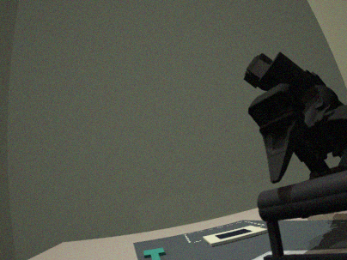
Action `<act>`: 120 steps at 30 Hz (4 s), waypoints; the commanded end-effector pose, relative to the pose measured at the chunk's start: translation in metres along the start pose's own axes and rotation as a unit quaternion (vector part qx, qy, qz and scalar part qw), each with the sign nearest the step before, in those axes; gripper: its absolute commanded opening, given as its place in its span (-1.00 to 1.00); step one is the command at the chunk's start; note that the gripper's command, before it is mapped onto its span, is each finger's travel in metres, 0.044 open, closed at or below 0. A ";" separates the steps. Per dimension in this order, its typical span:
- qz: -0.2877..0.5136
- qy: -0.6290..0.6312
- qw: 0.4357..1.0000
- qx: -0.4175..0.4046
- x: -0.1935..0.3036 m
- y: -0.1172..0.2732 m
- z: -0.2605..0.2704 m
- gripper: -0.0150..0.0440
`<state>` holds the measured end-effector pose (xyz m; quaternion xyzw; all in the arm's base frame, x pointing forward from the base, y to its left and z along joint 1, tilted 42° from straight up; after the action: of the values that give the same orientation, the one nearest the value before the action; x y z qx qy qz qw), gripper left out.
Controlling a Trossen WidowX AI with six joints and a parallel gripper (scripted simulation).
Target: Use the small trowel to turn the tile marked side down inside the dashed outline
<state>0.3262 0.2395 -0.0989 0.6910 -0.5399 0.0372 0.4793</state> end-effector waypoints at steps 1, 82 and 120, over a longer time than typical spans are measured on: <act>-0.001 0.005 1.000 -0.002 -0.001 -0.008 0.002 0.53; 0.167 -0.198 0.965 0.027 0.114 0.043 -0.009 -0.49; 0.168 -0.197 0.966 0.027 0.123 0.019 0.023 -0.49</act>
<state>0.3504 0.1373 -0.0299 0.5926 -0.7336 -0.0056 0.3324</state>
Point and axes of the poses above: the point midway between the two fingers, 35 mm back from their tips, its own y axis back along the fingers, its own z axis across the jaws, x = y × z, the point moved 3 cm from there along y, back along the fingers, and after that the axes turned 6 degrees about -y, right-handed, at the moved point
